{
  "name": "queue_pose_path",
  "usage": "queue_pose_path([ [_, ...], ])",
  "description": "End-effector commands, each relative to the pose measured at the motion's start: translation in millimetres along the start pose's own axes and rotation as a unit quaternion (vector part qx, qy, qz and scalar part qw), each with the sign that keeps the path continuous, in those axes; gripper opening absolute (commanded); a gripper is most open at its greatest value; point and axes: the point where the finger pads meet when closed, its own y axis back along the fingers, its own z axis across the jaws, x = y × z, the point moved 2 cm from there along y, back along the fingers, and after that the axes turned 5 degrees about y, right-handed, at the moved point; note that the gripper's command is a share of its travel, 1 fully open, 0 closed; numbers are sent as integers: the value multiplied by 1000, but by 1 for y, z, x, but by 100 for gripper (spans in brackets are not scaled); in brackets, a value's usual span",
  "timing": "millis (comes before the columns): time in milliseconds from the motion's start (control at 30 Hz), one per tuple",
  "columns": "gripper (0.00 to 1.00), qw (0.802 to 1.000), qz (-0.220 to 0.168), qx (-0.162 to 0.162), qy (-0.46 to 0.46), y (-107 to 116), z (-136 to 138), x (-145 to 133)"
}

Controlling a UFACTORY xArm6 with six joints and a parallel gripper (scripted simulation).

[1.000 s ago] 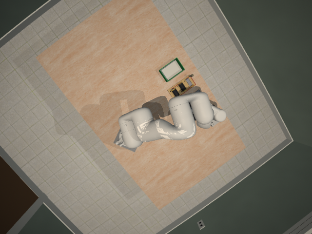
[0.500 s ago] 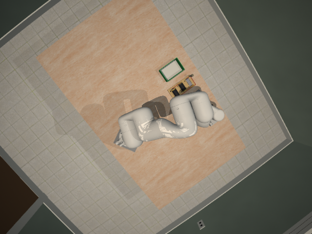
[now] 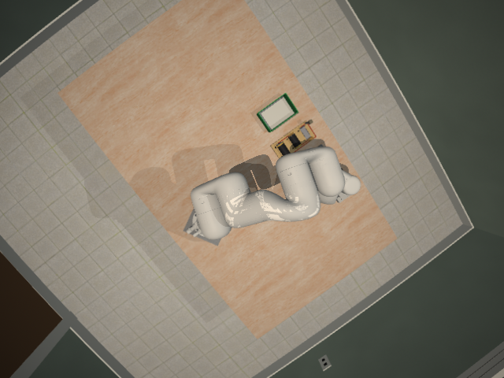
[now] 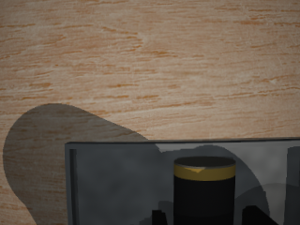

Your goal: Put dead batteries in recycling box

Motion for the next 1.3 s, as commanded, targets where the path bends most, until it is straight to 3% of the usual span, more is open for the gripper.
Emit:
queue_pose_path([
  [0,51,1000,1,2,0,-4,-1,1],
  [300,51,1000,1,2,0,-4,-1,1],
  [333,28,1000,1,2,0,-4,-1,1],
  [1267,28,1000,1,2,0,-4,-1,1],
])
